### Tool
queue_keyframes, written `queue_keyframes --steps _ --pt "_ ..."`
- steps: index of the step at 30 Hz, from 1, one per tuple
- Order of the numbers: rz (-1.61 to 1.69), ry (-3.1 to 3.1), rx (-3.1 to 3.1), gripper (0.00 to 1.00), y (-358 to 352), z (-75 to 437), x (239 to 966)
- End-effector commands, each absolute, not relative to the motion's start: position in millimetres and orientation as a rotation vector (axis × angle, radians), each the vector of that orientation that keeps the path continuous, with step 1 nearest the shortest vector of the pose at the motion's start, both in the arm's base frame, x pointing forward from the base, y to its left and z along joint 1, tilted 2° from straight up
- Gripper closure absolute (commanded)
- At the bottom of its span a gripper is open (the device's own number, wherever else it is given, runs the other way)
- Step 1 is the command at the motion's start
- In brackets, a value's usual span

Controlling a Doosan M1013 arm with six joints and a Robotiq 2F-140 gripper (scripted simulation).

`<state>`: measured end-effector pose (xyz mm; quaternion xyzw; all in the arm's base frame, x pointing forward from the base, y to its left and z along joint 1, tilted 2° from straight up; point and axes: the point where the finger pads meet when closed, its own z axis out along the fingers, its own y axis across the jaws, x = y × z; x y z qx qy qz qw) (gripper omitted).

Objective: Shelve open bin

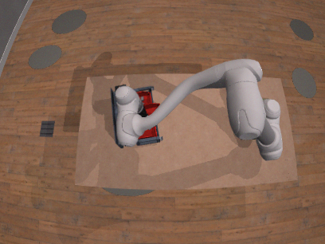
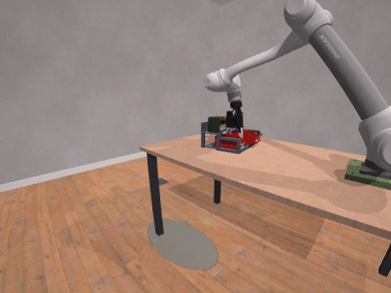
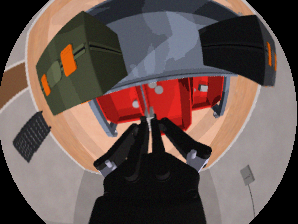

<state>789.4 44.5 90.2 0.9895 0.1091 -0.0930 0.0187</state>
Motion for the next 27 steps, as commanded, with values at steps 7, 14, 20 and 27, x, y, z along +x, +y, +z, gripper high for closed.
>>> queue_keyframes --steps 7,14,20,27 --pt "-0.269 0.337 3.077 1.00 42.6 90.9 787.9" --pt "-0.261 0.337 3.078 1.00 42.3 90.8 786.8" --pt "-0.258 0.337 3.078 1.00 42.2 90.7 786.4" --pt "-0.258 0.337 3.078 1.00 42.2 90.7 786.4"
